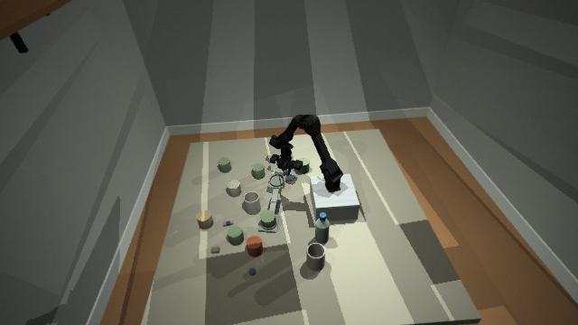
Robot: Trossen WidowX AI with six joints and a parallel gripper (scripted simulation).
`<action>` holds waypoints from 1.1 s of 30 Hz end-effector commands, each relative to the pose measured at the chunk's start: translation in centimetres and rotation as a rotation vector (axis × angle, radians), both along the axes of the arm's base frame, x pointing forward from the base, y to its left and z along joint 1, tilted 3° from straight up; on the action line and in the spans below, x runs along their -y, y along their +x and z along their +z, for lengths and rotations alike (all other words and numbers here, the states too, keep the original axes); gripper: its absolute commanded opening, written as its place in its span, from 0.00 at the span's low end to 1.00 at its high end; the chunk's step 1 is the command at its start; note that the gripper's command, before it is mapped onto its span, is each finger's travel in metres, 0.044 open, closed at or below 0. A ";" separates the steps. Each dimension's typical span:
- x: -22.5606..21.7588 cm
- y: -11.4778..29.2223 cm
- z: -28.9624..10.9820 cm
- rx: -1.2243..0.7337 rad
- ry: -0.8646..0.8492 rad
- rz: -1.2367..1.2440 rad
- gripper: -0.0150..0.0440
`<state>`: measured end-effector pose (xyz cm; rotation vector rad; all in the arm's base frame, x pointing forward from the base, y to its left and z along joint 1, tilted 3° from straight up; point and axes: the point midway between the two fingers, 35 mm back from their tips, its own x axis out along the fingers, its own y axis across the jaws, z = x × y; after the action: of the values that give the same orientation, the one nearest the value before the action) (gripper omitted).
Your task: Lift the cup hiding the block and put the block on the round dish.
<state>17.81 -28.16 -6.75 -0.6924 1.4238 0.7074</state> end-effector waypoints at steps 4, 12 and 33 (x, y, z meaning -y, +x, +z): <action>0.0 0.0 0.0 0.001 -0.001 0.000 0.48; 0.0 0.0 0.0 0.001 -0.001 0.000 0.83; -0.2 -0.4 10.1 -0.003 0.005 -0.002 1.00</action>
<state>17.29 -27.73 1.84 -0.6701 1.4270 0.7233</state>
